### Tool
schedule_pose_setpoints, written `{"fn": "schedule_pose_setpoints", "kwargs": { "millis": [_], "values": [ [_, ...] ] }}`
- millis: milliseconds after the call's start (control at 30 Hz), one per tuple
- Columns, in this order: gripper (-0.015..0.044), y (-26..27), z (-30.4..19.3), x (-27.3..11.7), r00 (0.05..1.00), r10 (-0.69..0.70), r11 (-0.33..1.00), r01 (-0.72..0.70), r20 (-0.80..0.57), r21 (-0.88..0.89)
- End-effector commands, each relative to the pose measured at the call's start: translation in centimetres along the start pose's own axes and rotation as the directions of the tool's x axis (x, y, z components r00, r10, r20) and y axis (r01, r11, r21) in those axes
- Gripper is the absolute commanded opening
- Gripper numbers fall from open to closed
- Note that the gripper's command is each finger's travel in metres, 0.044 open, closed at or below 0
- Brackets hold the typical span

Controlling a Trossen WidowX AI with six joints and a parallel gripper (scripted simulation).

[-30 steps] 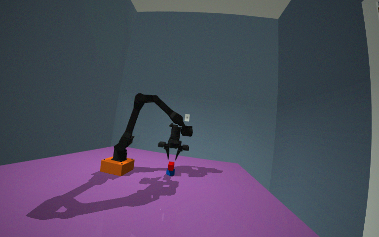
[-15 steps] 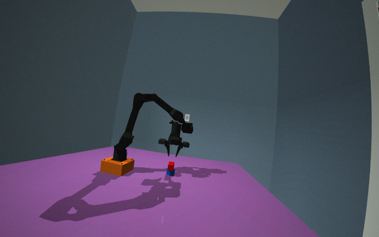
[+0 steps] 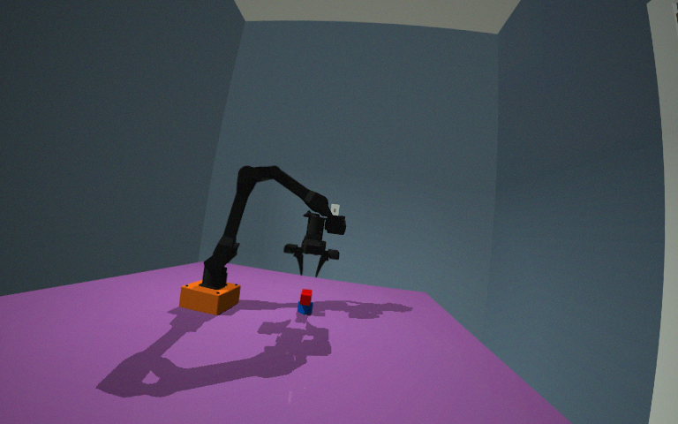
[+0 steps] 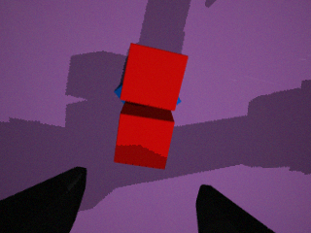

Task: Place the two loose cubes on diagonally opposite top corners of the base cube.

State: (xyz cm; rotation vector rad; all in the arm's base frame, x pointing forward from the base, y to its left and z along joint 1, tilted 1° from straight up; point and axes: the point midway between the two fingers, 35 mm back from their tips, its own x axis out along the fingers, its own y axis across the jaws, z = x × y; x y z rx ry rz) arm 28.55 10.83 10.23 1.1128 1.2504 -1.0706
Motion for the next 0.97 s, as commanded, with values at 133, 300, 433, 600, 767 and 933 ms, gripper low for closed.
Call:
{"fn": "schedule_pose_setpoints", "kwargs": {
  "millis": [133, 300, 433, 600, 767, 933],
  "values": [
    [0.0400, 0.0, 0.0, -0.9, 1.000, 0.002, 1.000, -0.002, -0.001, 0.000],
    [0.0400, -0.3, -2.0, -0.6, 1.000, 0.001, 1.000, -0.001, -0.003, -0.009],
    [0.0400, -1.8, -7.2, -0.7, 1.000, -0.001, 1.000, 0.001, -0.008, -0.009],
    [0.0400, -3.1, -10.0, -0.9, 1.000, -0.004, 1.000, 0.004, -0.008, 0.000],
    [0.0400, -3.1, -10.0, -0.9, 1.000, -0.004, 1.000, 0.004, -0.008, 0.000],
    [0.0400, -3.1, -10.0, -0.9, 1.000, -0.004, 1.000, 0.004, -0.008, 0.000]
  ]
}}
